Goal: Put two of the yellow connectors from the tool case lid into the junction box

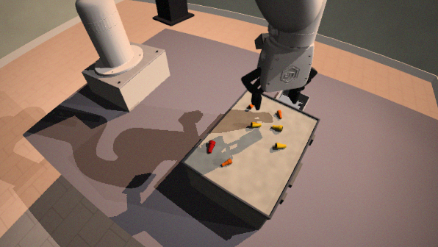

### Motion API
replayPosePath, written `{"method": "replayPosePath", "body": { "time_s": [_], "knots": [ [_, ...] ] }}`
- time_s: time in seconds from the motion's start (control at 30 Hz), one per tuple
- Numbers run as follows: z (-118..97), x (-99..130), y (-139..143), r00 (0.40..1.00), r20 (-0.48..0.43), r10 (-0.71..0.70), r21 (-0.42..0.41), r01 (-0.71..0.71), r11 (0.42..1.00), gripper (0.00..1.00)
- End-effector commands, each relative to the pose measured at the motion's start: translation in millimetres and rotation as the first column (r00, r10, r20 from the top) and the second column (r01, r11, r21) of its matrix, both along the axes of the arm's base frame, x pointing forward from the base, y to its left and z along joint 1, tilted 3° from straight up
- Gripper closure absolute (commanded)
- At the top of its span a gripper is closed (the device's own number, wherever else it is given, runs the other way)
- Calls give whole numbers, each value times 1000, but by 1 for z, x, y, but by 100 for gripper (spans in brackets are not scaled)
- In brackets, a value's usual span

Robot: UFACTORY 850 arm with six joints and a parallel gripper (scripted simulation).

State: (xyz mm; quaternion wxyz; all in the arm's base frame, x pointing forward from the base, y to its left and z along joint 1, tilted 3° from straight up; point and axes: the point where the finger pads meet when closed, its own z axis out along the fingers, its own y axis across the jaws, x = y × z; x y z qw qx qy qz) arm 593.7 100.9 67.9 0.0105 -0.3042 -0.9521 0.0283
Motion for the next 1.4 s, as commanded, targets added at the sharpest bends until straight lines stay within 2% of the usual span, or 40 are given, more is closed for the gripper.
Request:
{"method": "replayPosePath", "body": {
  "time_s": [0.0,0.1,0.23,0.37,0.4,0.43,0.53,0.6,0.67,0.9,0.93,1.37],
  "knots": [
    [9,3,-4,998,5,-55,-2,55,998,0],
    [35,8,-16,974,15,-227,-7,227,974,0],
    [54,11,-26,936,22,-350,-9,350,937,0],
    [82,14,-39,856,32,-516,-11,516,856,0],
    [82,14,-39,856,32,-516,-11,516,856,0],
    [94,15,-45,812,37,-582,-11,583,812,0],
    [95,15,-45,810,37,-585,-11,586,810,0],
    [114,15,-55,728,44,-684,-10,685,729,0],
    [124,15,-60,683,47,-729,-10,730,684,0],
    [125,15,-61,675,48,-736,-9,738,675,0],
    [125,15,-61,675,48,-736,-9,738,675,100],
    [125,15,-61,675,48,-736,-9,738,675,100]
  ]
}}
